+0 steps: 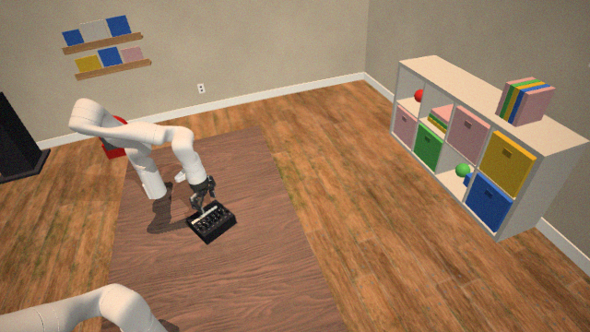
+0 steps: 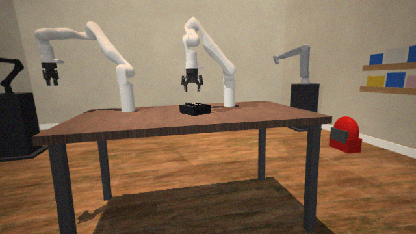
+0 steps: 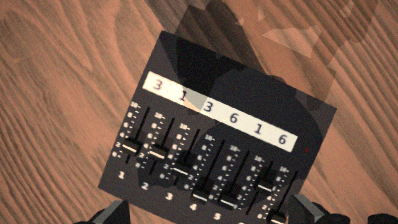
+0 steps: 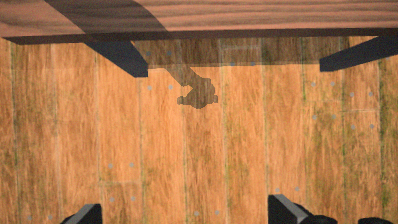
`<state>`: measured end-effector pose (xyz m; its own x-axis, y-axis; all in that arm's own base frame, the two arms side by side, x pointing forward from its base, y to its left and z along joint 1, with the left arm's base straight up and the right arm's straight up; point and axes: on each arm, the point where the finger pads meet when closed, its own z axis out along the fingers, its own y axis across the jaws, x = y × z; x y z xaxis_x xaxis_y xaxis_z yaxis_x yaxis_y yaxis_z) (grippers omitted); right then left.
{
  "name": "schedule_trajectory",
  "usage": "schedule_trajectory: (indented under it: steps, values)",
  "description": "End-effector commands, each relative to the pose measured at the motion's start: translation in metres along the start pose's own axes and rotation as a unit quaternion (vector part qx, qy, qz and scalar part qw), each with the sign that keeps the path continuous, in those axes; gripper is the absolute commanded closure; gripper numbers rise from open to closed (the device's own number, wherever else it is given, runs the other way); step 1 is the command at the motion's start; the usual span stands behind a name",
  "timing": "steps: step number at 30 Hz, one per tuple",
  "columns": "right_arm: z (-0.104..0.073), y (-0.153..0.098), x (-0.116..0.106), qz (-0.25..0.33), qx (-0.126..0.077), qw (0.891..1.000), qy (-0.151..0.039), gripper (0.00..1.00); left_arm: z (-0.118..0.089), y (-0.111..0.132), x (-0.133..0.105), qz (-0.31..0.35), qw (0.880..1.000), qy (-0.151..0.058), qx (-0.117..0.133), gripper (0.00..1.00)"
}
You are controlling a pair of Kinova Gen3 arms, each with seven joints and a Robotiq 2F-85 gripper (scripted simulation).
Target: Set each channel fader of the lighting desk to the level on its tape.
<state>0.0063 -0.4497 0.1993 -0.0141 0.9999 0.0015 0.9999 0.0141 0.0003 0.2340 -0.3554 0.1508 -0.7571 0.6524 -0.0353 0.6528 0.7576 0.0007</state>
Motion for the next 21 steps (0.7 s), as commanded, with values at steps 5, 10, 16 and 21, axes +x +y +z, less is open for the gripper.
schedule_trajectory:
  steps: [5, 10, 16, 21]
  values:
    - [-0.001, 0.000, 0.000, 0.000, 0.000, 1.000, -0.001, 0.002, -0.020, 0.003, 0.007, -0.130, 0.991, 0.007, -0.003, 0.002]
    - [-0.001, 0.000, 0.000, 0.000, 0.000, 1.000, -0.001, 0.002, -0.029, 0.005, 0.011, -0.199, 0.980, 0.011, -0.004, 0.002]
    - [-0.001, 0.000, 0.000, 0.000, 0.000, 1.000, -0.001, 0.002, -0.039, 0.007, 0.016, -0.272, 0.962, 0.015, -0.005, 0.002]
    - [-0.001, 0.000, 0.000, 0.000, 0.000, 1.000, -0.001, 0.002, -0.043, 0.008, 0.018, -0.299, 0.954, 0.017, -0.005, 0.002]
